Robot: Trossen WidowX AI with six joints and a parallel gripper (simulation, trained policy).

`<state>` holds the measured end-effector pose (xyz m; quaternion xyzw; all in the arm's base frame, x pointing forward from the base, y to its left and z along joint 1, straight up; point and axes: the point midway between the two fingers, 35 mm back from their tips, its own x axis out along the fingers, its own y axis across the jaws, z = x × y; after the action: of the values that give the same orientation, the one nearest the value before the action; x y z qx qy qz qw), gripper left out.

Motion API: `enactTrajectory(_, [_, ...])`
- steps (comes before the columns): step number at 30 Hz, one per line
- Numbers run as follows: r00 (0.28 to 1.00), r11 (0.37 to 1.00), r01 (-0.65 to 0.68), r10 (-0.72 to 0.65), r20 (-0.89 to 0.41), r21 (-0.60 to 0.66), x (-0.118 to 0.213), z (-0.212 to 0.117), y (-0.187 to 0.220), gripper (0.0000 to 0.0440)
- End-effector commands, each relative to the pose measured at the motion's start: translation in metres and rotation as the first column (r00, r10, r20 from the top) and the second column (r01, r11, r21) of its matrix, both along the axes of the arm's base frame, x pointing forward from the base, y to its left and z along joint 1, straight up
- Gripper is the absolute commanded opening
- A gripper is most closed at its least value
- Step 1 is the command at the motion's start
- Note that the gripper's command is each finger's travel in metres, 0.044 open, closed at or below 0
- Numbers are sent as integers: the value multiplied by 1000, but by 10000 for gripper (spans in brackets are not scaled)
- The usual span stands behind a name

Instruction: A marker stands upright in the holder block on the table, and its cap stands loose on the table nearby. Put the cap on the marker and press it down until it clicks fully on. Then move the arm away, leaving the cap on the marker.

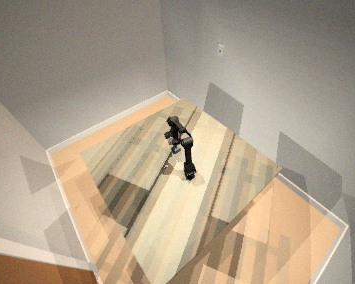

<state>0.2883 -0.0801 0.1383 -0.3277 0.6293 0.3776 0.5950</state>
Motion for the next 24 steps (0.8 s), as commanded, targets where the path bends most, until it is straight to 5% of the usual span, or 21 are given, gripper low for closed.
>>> enactTrajectory(1, [999,1000,-9,10,-31,25,-4,-13,4,28])
enactTrajectory(19, [998,998,-55,56,-28,33,-4,-42,4,36])
enactTrajectory(24, [997,997,-66,67,-46,38,-9,-47,5,71])
